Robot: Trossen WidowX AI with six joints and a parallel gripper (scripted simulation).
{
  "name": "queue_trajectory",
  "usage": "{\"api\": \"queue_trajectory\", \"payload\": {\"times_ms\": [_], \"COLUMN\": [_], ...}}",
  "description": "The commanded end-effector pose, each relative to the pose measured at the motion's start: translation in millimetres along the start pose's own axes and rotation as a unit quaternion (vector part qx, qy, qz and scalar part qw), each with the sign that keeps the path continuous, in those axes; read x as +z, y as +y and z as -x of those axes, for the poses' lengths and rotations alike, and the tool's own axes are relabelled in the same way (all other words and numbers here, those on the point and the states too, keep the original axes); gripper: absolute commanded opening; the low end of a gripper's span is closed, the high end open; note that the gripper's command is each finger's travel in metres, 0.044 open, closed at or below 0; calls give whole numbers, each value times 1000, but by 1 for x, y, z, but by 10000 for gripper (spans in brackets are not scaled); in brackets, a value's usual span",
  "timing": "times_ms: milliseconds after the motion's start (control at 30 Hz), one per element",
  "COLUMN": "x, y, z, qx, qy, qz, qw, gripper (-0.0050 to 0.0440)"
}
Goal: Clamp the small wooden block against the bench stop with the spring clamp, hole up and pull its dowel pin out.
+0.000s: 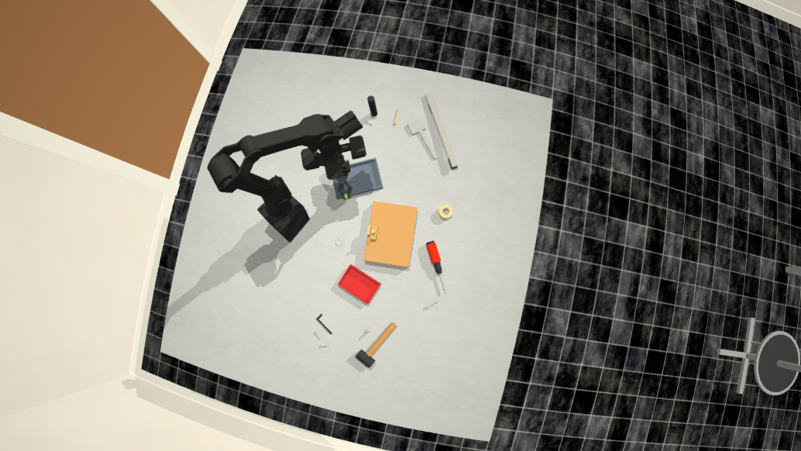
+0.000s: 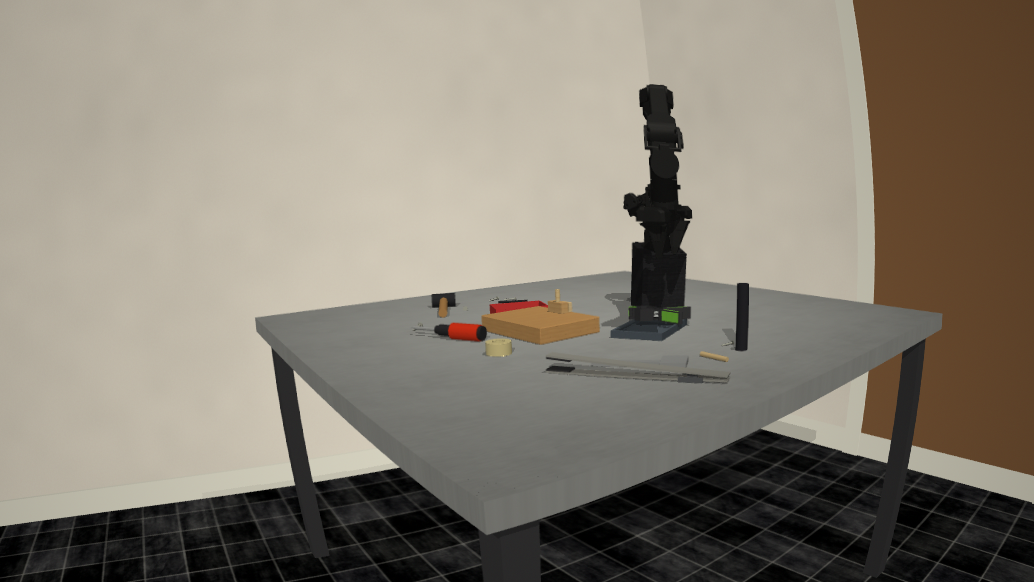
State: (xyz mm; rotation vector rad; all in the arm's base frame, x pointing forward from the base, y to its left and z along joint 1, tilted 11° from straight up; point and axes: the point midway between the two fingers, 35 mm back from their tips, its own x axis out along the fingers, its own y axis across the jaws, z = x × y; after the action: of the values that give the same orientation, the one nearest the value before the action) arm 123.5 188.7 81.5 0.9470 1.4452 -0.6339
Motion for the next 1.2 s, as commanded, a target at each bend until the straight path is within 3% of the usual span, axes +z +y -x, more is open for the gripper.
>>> {"api": "queue_trajectory", "payload": {"times_ms": [0,333,1167], "x": [-2,-8,-9], "y": [-8,-15,-12], "z": [0,0,-55], "qx": [-2,-1,-1], "qy": [-1,0,0], "qz": [4,12,12], "qw": [1000,1000,1000], "gripper": [440,440,440]}}
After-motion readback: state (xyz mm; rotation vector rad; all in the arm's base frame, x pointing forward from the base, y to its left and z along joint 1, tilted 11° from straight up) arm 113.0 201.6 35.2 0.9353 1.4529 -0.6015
